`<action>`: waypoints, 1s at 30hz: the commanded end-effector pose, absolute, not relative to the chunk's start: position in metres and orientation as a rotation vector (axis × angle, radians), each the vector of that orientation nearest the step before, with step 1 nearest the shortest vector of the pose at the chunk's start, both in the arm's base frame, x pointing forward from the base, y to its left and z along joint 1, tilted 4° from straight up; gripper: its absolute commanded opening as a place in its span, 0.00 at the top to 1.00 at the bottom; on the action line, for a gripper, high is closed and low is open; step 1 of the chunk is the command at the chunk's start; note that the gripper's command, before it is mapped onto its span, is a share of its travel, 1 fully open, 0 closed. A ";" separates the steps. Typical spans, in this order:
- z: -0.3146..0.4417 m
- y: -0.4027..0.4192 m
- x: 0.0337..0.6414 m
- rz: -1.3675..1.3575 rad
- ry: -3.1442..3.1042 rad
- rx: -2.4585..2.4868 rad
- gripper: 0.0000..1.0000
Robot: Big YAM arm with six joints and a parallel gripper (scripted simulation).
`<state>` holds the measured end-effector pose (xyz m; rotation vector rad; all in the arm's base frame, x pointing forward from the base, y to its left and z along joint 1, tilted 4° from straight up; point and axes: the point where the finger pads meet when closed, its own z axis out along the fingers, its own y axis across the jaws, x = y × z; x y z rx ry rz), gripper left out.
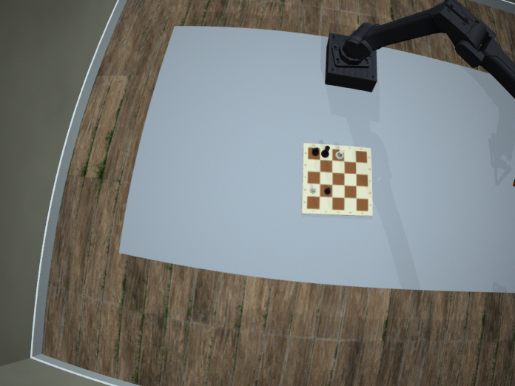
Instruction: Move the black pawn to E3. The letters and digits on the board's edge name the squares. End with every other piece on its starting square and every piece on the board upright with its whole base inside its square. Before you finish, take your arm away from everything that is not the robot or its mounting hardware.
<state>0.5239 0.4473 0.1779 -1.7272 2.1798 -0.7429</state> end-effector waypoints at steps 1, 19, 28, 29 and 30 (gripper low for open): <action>0.186 0.448 0.524 -0.737 2.173 -1.715 0.00; 0.206 0.447 0.531 -0.719 2.163 -1.675 0.00; 0.203 0.373 0.558 -0.687 2.243 -1.673 0.00; 0.203 0.373 0.558 -0.687 2.243 -1.673 0.00; 0.199 0.354 0.563 -0.676 2.269 -1.673 0.00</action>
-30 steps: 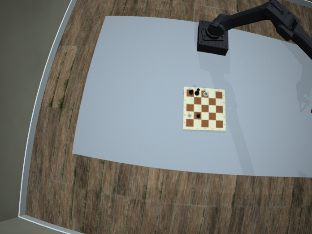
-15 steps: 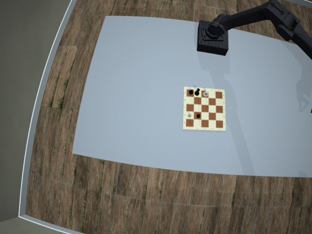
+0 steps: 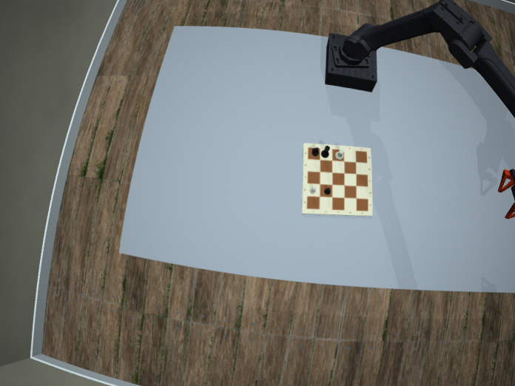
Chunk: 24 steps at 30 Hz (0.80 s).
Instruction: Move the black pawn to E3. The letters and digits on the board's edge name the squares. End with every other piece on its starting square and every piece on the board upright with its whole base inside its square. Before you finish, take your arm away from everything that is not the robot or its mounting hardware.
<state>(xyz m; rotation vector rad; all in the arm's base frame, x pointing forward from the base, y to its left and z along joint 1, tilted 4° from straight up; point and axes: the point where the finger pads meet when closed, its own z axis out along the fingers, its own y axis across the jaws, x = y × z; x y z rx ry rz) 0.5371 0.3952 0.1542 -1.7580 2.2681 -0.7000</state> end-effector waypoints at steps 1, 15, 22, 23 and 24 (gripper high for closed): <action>0.201 0.351 0.564 -0.677 2.270 -1.674 0.00; 0.176 0.140 0.578 -0.509 2.501 -1.632 0.00; 0.162 0.046 0.554 -0.399 2.591 -1.582 0.00; 0.158 0.018 0.543 -0.361 2.616 -1.562 0.00; 0.152 -0.004 0.532 -0.325 2.637 -1.540 0.00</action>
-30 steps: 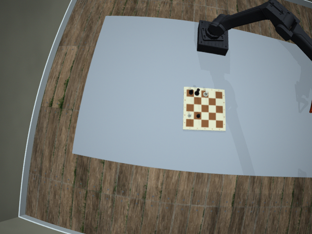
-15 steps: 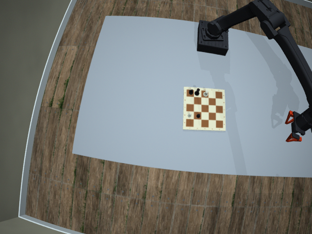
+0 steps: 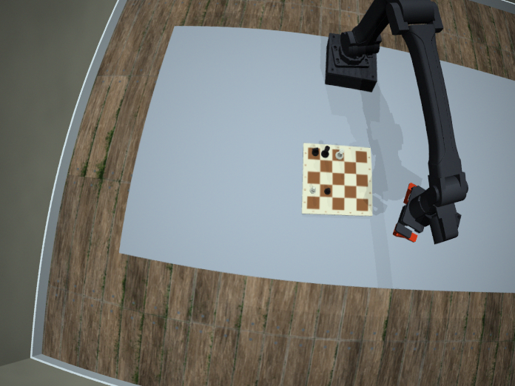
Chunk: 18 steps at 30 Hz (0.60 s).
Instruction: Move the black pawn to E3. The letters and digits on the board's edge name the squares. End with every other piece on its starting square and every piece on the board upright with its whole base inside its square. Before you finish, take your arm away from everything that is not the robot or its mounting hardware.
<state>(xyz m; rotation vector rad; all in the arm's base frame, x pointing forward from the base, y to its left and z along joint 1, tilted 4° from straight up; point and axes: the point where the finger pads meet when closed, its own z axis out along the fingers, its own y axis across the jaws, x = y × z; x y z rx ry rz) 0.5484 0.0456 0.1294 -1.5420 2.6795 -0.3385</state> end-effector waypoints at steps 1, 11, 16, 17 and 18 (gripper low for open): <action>0.153 -0.007 0.531 -0.325 2.637 -1.540 0.00; 0.128 -0.119 0.444 -0.132 2.712 -1.391 0.00; 0.125 -0.119 0.436 -0.110 2.700 -1.402 0.00; 0.124 -0.120 0.434 -0.107 2.701 -1.400 0.00; 0.124 -0.120 0.432 -0.099 2.706 -1.401 0.00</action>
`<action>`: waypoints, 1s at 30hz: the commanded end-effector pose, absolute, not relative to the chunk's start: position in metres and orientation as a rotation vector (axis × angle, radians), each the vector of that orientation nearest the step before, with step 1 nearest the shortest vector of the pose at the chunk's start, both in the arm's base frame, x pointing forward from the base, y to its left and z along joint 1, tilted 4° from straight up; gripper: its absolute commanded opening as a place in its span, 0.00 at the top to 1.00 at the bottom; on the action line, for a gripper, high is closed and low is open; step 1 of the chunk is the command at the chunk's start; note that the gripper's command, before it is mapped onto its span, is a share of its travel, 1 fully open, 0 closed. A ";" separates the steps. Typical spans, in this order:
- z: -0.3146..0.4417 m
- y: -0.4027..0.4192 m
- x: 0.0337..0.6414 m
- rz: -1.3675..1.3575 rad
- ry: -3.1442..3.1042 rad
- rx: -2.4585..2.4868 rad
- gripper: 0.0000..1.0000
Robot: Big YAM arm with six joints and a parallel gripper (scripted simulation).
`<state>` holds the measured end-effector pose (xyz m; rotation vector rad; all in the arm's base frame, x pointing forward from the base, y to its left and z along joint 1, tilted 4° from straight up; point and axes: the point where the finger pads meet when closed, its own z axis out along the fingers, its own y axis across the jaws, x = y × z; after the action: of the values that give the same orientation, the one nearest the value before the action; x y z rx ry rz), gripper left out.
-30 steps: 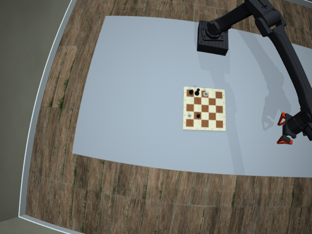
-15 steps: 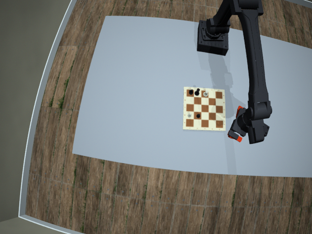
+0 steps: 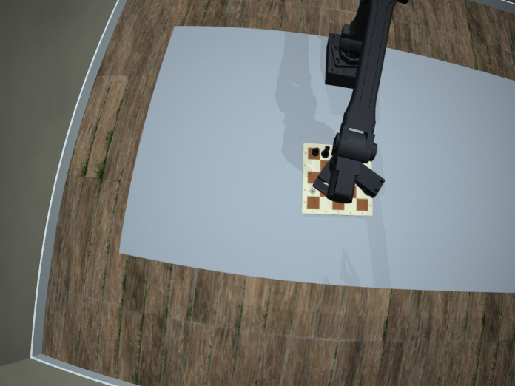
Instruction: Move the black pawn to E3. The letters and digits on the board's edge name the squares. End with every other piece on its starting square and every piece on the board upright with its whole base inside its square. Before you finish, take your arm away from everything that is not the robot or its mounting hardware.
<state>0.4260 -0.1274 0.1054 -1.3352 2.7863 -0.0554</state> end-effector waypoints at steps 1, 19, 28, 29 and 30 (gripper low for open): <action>0.131 -0.122 0.438 -0.115 2.695 -1.396 0.00; 0.085 -0.122 0.435 -0.071 2.730 -1.407 0.00; 0.087 -0.128 0.461 -0.161 2.670 -1.375 0.66; 0.087 -0.128 0.461 -0.161 2.670 -1.375 0.66; 0.087 -0.128 0.461 -0.161 2.670 -1.375 0.66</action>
<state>0.4290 -0.1265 0.0467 -1.3832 2.7654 -0.0493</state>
